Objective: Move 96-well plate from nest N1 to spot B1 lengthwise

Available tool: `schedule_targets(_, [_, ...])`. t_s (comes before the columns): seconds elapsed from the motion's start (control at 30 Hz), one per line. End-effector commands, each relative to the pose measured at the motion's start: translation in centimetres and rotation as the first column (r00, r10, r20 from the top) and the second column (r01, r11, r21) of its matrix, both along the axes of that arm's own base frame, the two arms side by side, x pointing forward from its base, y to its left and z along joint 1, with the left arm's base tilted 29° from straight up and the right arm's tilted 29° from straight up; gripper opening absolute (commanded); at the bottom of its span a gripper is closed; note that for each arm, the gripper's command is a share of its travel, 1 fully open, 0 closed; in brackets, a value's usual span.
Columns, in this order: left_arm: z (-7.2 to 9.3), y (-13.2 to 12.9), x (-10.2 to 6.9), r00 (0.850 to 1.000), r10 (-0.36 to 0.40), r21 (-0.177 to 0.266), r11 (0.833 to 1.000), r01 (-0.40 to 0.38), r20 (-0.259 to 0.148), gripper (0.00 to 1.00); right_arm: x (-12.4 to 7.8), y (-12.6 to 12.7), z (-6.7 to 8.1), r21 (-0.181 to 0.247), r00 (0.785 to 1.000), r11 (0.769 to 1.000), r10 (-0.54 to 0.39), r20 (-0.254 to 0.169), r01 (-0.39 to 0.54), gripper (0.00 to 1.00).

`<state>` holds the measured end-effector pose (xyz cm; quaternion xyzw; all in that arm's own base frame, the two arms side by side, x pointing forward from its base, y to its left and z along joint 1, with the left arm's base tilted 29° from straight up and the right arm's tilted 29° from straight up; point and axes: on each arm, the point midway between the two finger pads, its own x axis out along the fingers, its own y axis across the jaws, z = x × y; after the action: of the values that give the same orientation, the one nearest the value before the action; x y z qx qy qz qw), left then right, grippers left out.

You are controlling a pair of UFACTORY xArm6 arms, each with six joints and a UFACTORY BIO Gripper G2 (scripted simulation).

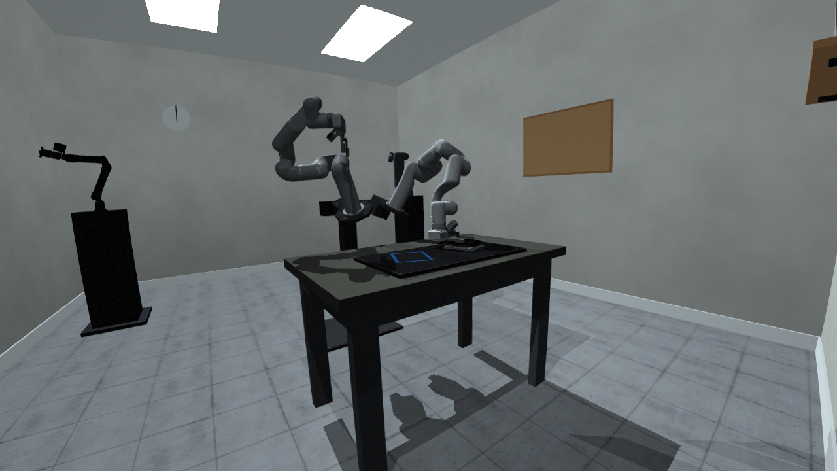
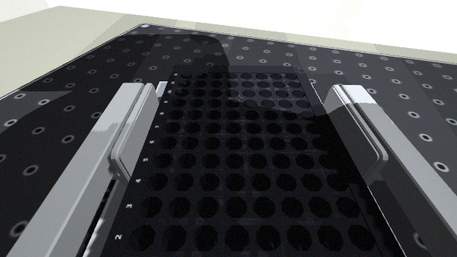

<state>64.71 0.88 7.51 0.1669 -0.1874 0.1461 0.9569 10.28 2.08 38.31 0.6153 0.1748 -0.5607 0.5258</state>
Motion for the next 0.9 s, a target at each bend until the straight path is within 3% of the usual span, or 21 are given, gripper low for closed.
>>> schedule_targets(0.0, [0.3, -0.1, 0.0, 1.0, -0.001, -0.001, 1.0, 0.001, 0.002, 0.0, 0.0, 0.0, 0.0, 0.001, 1.0, 1.0, 0.0, 0.0, 0.0, 1.0])
schedule_targets(0.87, [1.6, -0.7, -0.5, 1.0, -0.001, -0.001, 1.0, 0.001, 0.003, 0.0, 0.0, 0.0, 0.0, 0.001, 1.0, 1.0, 0.0, 0.0, 0.0, 1.0])
